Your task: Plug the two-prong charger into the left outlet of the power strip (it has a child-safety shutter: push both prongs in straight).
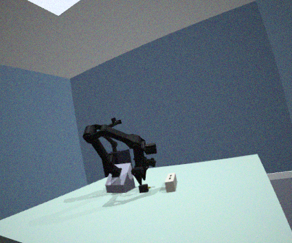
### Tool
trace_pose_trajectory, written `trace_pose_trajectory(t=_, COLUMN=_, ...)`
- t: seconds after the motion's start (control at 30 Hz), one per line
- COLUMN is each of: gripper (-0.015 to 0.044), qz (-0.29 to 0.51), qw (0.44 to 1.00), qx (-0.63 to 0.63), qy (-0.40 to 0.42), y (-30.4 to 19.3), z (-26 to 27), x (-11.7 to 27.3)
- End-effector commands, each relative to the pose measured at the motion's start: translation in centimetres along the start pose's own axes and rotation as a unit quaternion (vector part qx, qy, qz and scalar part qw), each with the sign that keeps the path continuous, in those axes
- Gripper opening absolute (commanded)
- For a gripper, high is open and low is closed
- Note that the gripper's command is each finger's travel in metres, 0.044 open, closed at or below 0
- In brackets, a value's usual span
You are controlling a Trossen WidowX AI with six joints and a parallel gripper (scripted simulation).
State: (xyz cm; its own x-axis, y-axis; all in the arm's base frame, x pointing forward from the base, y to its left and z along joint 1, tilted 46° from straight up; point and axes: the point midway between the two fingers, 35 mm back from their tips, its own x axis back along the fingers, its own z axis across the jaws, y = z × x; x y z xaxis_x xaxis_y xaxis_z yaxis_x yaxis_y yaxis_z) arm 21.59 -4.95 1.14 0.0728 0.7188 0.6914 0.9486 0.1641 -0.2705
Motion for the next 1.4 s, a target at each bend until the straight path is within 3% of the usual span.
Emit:
trace_pose_trajectory(t=0.0, gripper=0.044, qz=0.004, qw=1.0, qx=0.004, qy=-0.002, y=-0.1, z=0.0, x=-0.8)
trace_pose_trajectory(t=0.93, gripper=0.044, qz=0.005, qw=1.0, qx=0.003, qy=-0.004, y=-0.1, z=-0.1, x=-4.7)
trace_pose_trajectory(t=1.33, gripper=0.0125, qz=0.001, qw=1.0, qx=0.0, qy=-0.001, y=0.2, z=-0.1, x=-4.4)
trace_pose_trajectory(t=1.37, gripper=0.0118, qz=0.001, qw=1.0, qx=0.0, qy=-0.001, y=0.2, z=-0.1, x=-4.4)
